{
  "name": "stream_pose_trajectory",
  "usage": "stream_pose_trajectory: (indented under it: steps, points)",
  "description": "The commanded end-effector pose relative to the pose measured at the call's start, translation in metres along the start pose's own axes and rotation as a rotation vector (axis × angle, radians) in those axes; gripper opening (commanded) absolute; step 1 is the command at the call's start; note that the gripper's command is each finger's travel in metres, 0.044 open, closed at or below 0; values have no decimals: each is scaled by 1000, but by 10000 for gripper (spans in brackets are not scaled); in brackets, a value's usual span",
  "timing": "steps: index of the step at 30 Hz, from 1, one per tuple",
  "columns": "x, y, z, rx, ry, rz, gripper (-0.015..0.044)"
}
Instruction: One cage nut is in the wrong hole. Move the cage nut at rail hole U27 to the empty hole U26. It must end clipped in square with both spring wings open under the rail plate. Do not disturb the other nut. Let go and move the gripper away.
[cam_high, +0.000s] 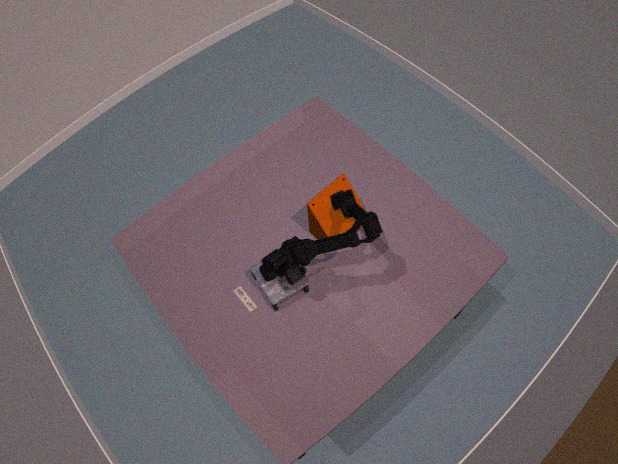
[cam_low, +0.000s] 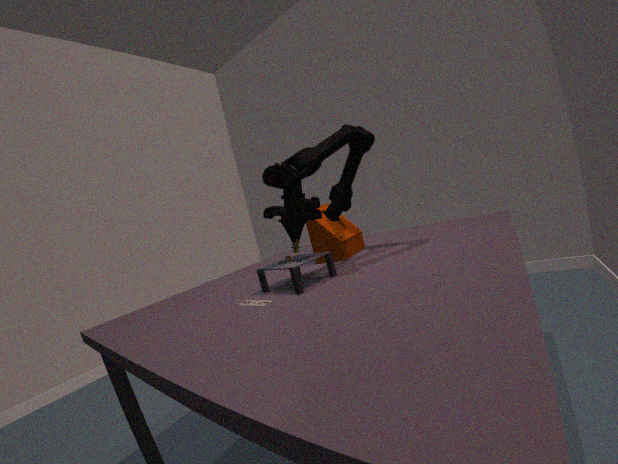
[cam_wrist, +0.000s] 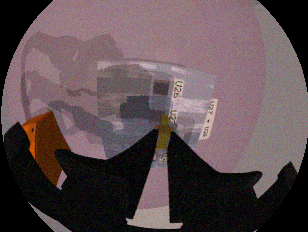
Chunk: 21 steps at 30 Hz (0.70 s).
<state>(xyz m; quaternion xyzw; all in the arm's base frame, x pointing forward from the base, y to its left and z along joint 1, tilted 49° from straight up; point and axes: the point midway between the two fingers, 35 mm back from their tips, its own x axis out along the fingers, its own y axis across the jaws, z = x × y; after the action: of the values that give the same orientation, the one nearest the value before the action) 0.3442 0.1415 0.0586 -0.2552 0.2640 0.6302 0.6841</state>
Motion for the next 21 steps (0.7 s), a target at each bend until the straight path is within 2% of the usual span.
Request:
stream_pose_trajectory:
  steps: [1,21]
  points:
    - [-6,1,26,-14,-3,-17,26]
    - [-1,1,31,-15,-2,33,24]
